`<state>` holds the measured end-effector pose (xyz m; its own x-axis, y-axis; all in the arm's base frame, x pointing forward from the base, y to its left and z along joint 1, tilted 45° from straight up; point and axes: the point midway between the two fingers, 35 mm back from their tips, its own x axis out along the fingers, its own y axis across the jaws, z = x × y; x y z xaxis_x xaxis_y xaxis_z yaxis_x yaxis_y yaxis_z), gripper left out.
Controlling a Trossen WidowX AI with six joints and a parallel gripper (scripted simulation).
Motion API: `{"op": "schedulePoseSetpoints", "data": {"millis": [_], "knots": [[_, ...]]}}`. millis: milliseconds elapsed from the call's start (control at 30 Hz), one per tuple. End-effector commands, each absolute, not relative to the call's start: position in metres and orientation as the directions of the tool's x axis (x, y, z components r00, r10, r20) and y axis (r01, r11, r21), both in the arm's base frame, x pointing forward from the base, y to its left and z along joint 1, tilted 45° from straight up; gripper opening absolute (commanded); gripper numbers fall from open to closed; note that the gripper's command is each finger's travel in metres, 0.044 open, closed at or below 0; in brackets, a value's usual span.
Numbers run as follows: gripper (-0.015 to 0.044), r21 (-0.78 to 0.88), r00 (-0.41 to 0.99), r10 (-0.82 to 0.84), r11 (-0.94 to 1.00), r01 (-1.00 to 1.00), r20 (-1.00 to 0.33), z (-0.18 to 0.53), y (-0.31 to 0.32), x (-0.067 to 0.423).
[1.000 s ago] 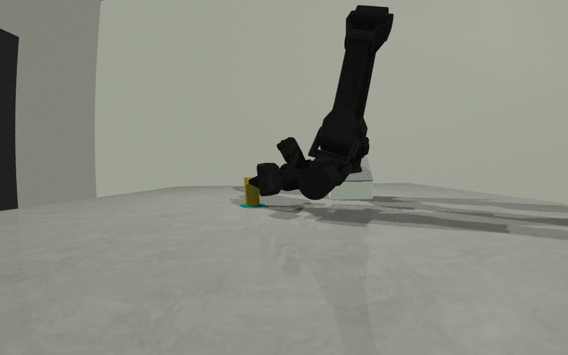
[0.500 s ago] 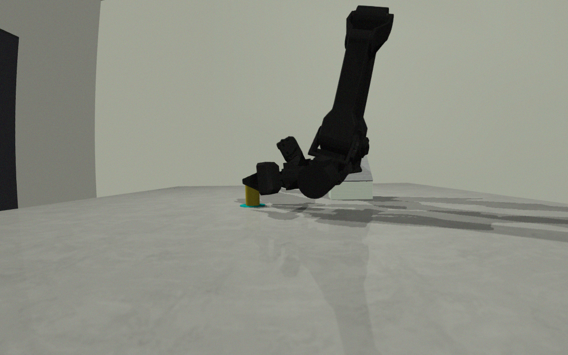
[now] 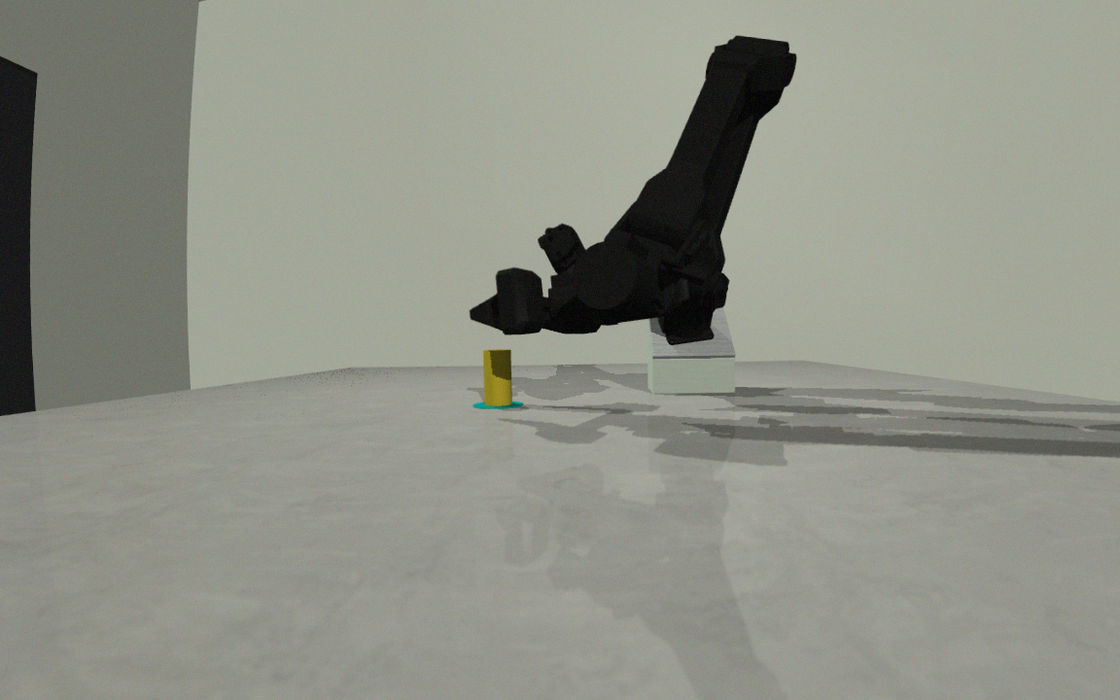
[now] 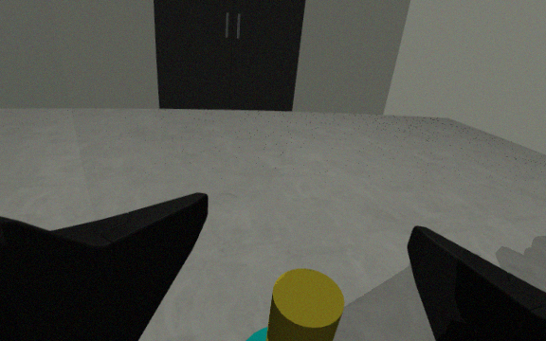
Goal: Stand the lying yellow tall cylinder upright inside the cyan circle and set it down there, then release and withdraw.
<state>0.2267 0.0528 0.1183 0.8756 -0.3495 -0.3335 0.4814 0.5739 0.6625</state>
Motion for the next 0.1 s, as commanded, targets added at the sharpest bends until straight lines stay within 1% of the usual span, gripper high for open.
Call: {"op": "schedulePoseSetpoints", "data": {"millis": [0, 67], "knots": [[0.0400, 0.664, 0.878, -0.348, 0.575, 0.478, -0.330, 0.1280, 0.0426, 0.2246], [0.0400, 0.665, 0.879, -0.348, 0.576, 0.476, -0.327, 0.1325, 0.0375, 0.2232]]}}
